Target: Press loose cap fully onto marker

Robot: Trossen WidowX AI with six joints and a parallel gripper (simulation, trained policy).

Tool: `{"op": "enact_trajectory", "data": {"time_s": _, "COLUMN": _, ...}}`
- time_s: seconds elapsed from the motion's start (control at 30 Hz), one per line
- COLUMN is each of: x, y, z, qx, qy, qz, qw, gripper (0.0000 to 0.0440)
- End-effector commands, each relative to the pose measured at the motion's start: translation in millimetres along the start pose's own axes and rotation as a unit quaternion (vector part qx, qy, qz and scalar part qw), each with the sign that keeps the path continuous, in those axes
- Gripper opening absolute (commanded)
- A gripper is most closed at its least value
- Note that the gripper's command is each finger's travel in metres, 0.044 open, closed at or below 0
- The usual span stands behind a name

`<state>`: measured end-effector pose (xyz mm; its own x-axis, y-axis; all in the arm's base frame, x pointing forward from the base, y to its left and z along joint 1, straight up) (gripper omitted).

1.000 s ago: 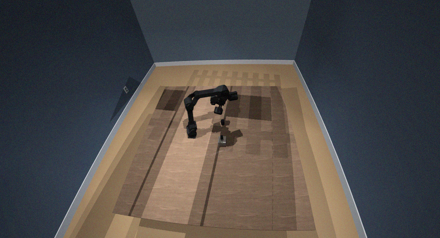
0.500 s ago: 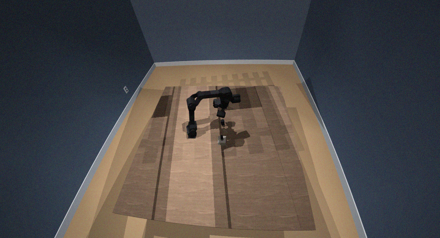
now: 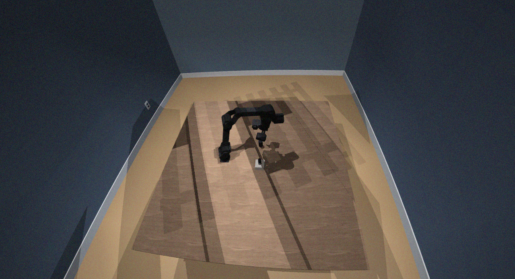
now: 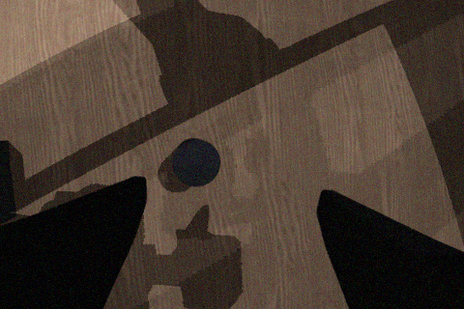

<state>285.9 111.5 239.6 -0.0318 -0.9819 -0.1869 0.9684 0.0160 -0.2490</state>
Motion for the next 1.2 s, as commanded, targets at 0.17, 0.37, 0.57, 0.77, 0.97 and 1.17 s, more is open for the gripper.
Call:
{"op": "enact_trajectory", "data": {"time_s": 0.17, "x": 6, "y": 6, "z": -14, "qx": -0.012, "qy": -0.044, "qz": 0.004, "qw": 0.999, "gripper": 0.0315}}
{"op": "enact_trajectory", "data": {"time_s": 0.37, "x": 7, "y": 8, "z": -26, "qx": -0.020, "qy": -0.070, "qz": 0.013, "qw": 0.997, "gripper": 0.0311}}
{"op": "enact_trajectory", "data": {"time_s": 0.57, "x": 7, "y": 10, "z": -39, "qx": -0.025, "qy": -0.092, "qz": 0.030, "qw": 0.995, "gripper": 0.0307}}
{"op": "enact_trajectory", "data": {"time_s": 0.77, "x": 6, "y": 12, "z": -53, "qx": -0.027, "qy": -0.111, "qz": 0.051, "qw": 0.992, "gripper": 0.0301}}
{"op": "enact_trajectory", "data": {"time_s": 0.97, "x": 5, "y": 13, "z": -69, "qx": -0.028, "qy": -0.124, "qz": 0.075, "qw": 0.989, "gripper": 0.0293}}
{"op": "enact_trajectory", "data": {"time_s": 1.17, "x": 4, "y": 15, "z": -85, "qx": -0.030, "qy": -0.133, "qz": 0.099, "qw": 0.986, "gripper": 0.0282}}
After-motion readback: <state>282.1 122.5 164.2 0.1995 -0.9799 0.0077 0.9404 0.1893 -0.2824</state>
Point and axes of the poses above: the point midway between the two fingers, 35 mm back from their tips, its own z axis back along the fingers, its own x axis across the jaws, y = z × x, the point moved 8 cm from there along z, back along the fingers, and after that the axes turned 7 degrees about z, right-handed, at the moved point
